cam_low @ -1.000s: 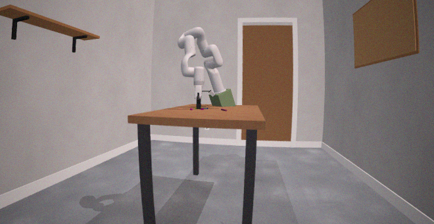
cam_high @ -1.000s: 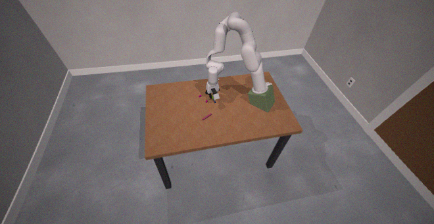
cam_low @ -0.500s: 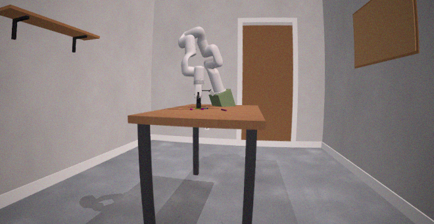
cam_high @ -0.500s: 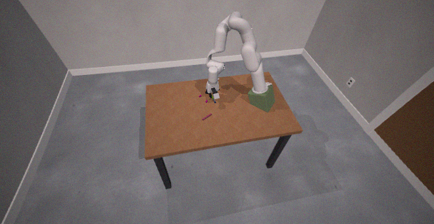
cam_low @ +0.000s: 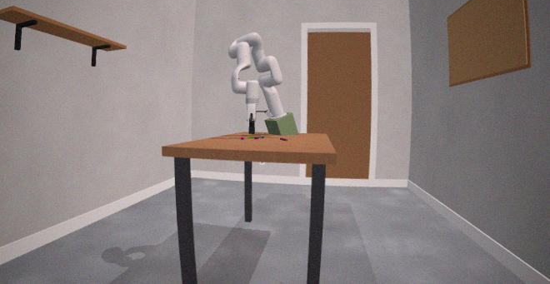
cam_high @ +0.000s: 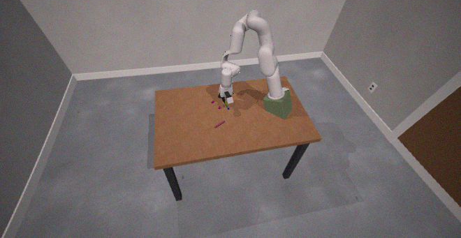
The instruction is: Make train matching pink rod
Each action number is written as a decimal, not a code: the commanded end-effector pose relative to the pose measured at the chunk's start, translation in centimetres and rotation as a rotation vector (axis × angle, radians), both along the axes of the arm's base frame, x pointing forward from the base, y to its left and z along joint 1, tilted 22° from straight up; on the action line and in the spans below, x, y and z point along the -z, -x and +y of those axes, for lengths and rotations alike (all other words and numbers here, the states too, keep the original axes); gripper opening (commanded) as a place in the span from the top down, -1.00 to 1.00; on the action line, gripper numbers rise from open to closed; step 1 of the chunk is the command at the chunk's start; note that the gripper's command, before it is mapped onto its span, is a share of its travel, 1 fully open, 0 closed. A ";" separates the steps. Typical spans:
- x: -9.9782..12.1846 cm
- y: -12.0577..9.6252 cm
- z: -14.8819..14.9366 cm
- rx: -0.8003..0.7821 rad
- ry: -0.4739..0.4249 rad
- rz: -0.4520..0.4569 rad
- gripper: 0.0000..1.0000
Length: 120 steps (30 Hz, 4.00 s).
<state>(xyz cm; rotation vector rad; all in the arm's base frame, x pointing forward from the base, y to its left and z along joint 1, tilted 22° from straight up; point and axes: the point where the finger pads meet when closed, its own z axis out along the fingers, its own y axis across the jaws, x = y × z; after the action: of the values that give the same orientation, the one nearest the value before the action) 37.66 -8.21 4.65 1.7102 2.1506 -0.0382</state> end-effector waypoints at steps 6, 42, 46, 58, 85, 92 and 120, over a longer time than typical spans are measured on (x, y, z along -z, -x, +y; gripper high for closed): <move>-1.3 0.3 0.3 0.000 -0.002 0.004 0.51; -6.2 1.7 1.7 0.000 -0.002 0.003 -1.00; -6.2 1.7 1.7 0.000 -0.002 0.003 -1.00; -6.2 1.7 1.7 0.000 -0.002 0.003 -1.00; -13.5 4.0 3.7 0.000 -0.002 0.003 -1.00; -14.2 4.2 3.9 0.000 -0.002 0.003 -1.00; -14.3 4.2 3.9 0.000 -0.002 0.003 -1.00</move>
<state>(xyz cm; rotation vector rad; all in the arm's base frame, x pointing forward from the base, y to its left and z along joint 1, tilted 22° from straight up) 33.36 -4.29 18.78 1.7142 2.1560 -0.0417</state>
